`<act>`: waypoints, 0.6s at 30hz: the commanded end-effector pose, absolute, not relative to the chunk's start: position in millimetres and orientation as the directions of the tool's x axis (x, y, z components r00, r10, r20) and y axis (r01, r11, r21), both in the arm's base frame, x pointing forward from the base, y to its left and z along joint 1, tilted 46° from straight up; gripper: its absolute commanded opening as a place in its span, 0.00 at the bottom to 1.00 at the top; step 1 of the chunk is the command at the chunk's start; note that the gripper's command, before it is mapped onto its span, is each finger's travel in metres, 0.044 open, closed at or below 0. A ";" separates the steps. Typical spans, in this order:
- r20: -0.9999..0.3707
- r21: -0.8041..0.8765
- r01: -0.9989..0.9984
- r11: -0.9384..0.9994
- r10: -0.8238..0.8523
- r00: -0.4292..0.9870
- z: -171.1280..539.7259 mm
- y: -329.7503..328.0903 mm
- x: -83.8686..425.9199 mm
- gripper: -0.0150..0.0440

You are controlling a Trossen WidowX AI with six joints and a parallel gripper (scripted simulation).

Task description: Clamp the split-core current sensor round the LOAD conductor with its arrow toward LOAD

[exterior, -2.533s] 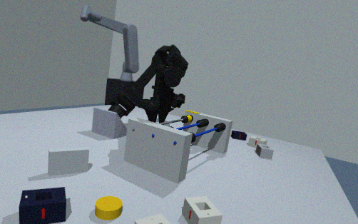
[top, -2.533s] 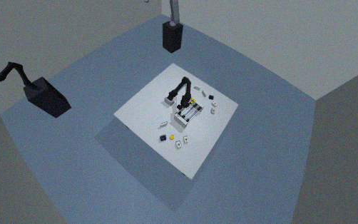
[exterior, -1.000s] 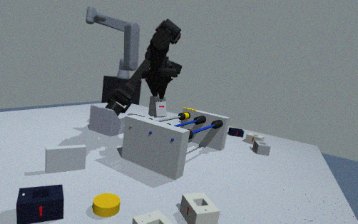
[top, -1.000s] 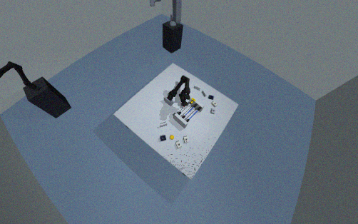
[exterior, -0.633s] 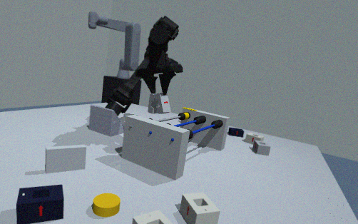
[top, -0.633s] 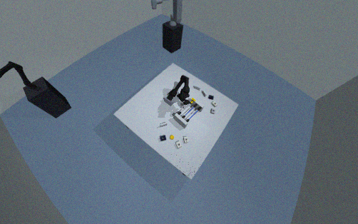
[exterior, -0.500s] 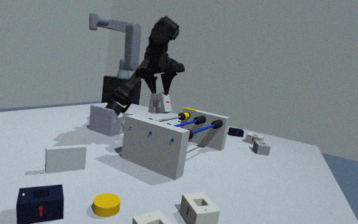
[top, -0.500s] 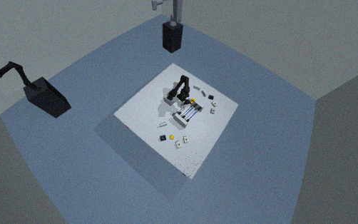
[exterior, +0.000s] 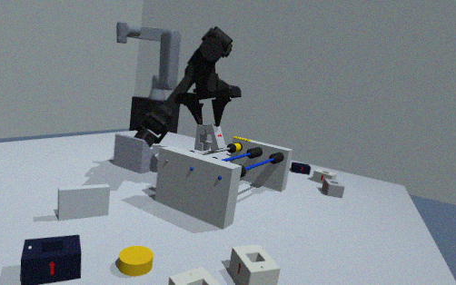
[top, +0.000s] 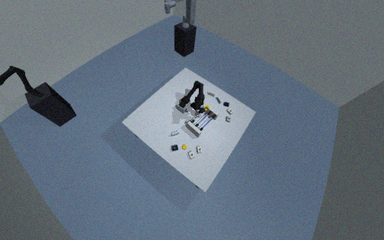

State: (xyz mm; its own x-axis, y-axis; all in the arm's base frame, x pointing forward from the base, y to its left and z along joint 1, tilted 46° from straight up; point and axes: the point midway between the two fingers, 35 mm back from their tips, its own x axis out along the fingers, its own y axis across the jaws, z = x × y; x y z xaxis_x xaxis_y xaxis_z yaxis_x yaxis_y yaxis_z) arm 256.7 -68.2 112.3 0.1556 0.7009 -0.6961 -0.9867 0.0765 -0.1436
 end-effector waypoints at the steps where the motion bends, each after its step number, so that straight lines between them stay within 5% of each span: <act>1: -0.693 -0.146 -0.986 0.084 0.702 0.162 108.7 -64.1 258.6 0.25; 18: -0.693 -0.147 -0.986 0.084 0.703 0.163 90.2 -44.8 263.0 0.25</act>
State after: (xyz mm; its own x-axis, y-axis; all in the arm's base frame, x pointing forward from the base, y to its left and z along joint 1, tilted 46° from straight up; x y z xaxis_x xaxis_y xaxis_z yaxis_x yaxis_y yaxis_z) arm 262.0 -48.0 92.5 0.1565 0.7010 -0.6958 -0.9865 0.0762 -0.1450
